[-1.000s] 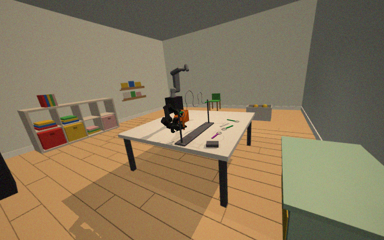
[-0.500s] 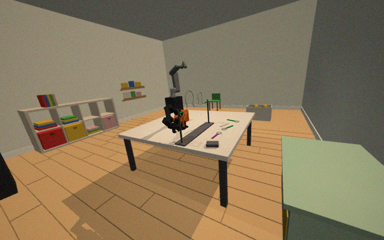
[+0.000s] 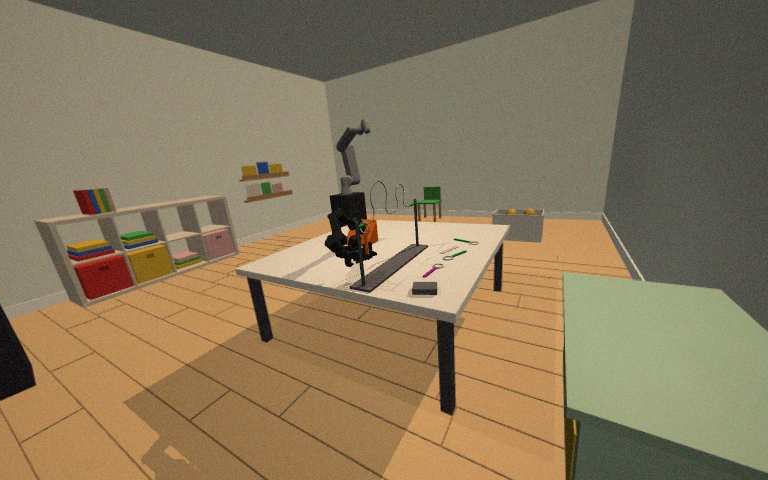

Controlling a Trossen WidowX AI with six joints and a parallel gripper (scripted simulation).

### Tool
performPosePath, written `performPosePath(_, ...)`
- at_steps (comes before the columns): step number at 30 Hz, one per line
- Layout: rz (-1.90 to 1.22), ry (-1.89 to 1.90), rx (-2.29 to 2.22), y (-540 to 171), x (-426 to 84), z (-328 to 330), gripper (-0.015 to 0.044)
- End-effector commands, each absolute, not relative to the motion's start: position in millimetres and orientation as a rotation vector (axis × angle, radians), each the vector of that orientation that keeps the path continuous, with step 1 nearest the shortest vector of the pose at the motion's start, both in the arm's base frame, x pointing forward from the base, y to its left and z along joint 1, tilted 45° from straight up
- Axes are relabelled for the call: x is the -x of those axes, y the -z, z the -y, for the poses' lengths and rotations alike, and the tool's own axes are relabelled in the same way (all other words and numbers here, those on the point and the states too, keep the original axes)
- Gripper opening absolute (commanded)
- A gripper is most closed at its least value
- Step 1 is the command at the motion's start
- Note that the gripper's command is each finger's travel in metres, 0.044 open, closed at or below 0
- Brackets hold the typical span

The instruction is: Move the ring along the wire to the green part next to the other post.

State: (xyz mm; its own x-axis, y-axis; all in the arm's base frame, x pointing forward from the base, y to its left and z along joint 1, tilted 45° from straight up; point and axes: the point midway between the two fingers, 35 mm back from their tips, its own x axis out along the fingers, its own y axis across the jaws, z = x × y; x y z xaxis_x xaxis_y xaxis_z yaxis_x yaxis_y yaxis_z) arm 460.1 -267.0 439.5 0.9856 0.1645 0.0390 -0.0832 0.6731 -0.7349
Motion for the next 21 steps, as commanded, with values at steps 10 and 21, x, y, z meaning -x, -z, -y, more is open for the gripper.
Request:
performPosePath(10,0.105,-0.140,0.821,-439.5,-460.1,267.0,-0.0102)
performPosePath(21,0.105,-0.139,0.821,-440.0,-460.0,266.4,-0.0150)
